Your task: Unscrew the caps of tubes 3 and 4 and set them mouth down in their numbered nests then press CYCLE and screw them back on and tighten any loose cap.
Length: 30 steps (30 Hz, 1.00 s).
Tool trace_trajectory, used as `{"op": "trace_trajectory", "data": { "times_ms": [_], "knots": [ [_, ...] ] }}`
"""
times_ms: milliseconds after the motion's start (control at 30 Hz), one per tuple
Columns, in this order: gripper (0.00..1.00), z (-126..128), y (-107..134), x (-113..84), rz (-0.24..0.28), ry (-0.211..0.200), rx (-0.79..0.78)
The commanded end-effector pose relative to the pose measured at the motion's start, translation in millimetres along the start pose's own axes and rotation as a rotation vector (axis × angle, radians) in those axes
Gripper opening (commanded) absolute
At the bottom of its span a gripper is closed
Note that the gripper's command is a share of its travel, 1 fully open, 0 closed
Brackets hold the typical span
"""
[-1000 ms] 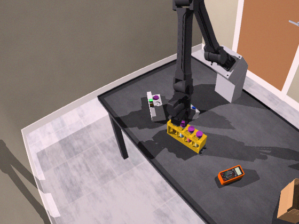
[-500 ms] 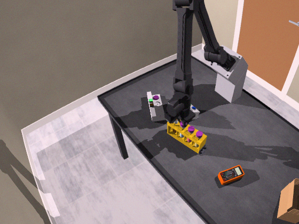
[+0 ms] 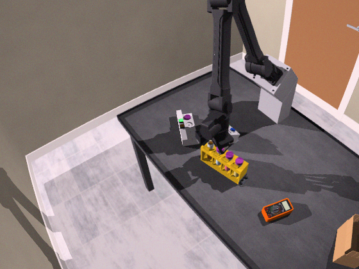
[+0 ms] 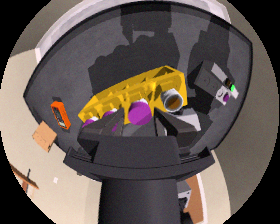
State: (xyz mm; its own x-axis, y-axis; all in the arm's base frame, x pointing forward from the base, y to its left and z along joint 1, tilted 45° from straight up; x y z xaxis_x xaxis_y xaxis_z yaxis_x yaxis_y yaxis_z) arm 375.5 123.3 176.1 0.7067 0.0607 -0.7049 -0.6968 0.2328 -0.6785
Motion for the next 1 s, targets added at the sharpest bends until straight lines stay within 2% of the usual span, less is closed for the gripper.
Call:
{"op": "trace_trajectory", "data": {
  "times_ms": [0,233,333,500,567,967],
  "knots": [
    [0.49,4.1,-6.1,-2.2,-0.016,-0.010,0.026],
    [0.49,4.1,-6.1,-2.2,-0.016,-0.010,0.026],
    [0.49,8.4,-5.0,-6.1,-0.025,-0.022,-0.111],
    [0.49,7.8,-5.3,-5.9,-0.026,-0.020,-0.309],
    [0.49,7.8,-5.3,-5.9,-0.026,-0.020,-0.309],
    [0.49,6.8,-1.8,-6.0,-0.030,-0.016,-0.776]
  ]
}}
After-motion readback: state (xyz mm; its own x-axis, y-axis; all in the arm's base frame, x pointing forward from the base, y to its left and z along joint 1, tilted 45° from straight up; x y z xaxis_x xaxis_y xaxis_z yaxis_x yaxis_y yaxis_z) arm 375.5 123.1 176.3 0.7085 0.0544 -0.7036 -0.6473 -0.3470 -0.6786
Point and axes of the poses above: the point where the finger pads meet when closed, its own x axis out along the fingers, its own z axis across the jaws, y = z × x, the point moved 4 cm from there along -x, back along the fingers, and after that the axes turned 8 degrees about x, right-handed, at the moved point
